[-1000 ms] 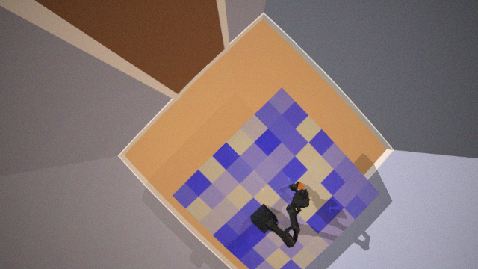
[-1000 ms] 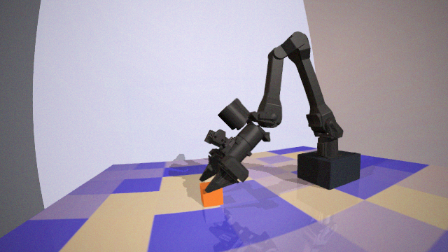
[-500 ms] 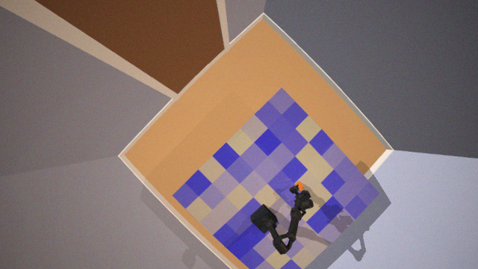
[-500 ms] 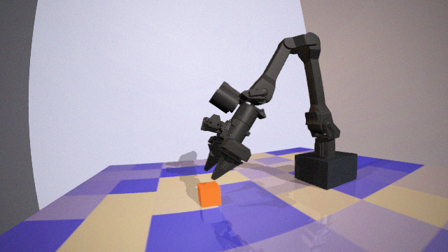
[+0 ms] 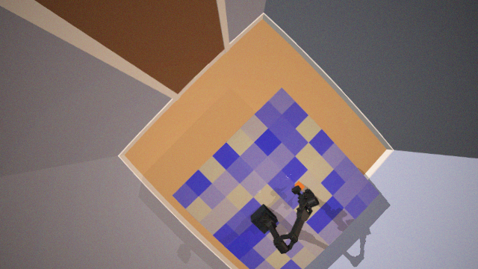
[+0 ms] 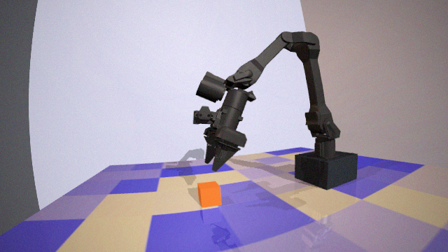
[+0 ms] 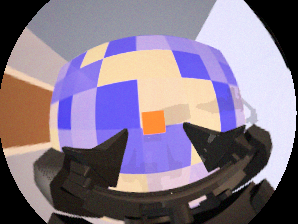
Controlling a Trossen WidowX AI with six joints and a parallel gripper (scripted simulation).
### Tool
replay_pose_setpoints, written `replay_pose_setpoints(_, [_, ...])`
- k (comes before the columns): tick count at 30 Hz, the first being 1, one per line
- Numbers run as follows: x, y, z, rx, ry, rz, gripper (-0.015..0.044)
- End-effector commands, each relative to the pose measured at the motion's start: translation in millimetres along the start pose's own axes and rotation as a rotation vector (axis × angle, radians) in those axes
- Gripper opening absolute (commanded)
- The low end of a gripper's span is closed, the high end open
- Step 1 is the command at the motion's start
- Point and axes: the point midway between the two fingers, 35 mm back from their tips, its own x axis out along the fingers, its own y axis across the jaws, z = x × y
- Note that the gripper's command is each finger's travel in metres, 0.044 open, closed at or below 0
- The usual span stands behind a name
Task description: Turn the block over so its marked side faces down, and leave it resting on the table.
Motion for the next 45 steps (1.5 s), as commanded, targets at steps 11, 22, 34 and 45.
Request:
replay_pose_setpoints(11, [-10.2,-0.2,29.2,-0.003,0.436,-0.007,0.0440])
replay_pose_setpoints(22, [-7.6,-0.2,28.2,-0.003,0.436,-0.007,0.0440])
replay_pose_setpoints(34, [35.1,-0.5,7.9,-0.003,0.437,-0.007,0.0440])
replay_pose_setpoints(45, [43.3,-0.6,4.3,-0.003,0.437,-0.008,0.0440])
